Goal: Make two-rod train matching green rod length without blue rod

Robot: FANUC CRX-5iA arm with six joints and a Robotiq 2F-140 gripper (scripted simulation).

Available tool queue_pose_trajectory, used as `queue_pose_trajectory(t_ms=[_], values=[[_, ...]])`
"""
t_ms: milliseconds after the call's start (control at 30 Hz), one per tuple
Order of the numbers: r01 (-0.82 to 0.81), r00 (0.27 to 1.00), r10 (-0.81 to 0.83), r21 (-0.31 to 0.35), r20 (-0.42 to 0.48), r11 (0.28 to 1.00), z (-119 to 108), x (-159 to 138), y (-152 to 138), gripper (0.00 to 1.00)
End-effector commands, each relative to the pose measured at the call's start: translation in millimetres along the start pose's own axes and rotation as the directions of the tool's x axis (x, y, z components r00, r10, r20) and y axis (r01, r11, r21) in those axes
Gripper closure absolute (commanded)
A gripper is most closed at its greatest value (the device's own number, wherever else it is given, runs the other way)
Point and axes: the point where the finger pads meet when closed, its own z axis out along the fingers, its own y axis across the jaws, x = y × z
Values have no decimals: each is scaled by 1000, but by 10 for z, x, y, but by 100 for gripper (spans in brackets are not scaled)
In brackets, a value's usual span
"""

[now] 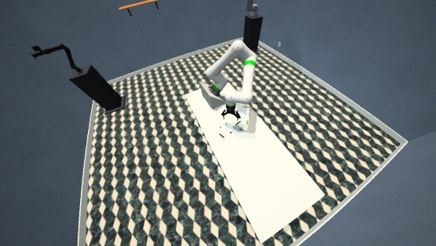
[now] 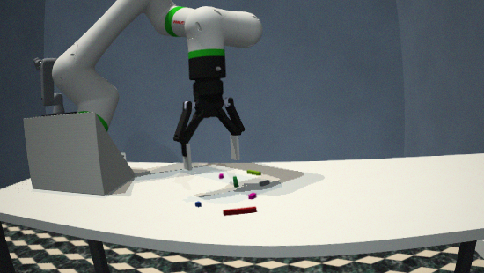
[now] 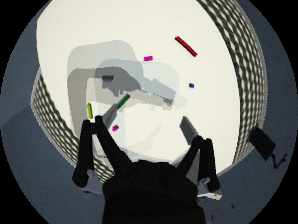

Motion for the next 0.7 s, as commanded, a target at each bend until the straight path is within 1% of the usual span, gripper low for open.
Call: queue_pose_trajectory(t_ms=[0,200,433,500,533,667], values=[[-167,986,167,-9,-2,986,-3,2,-1,0],[-348,938,348,-8,-4,938,-4,3,-2,0],[-549,836,549,-7,-6,836,-5,3,-3,0],[-549,836,549,-7,-6,836,-5,3,-3,0],[-625,781,625,-7,-7,781,-6,3,-3,0],[-711,703,711,-6,-8,703,-7,4,-3,0]])
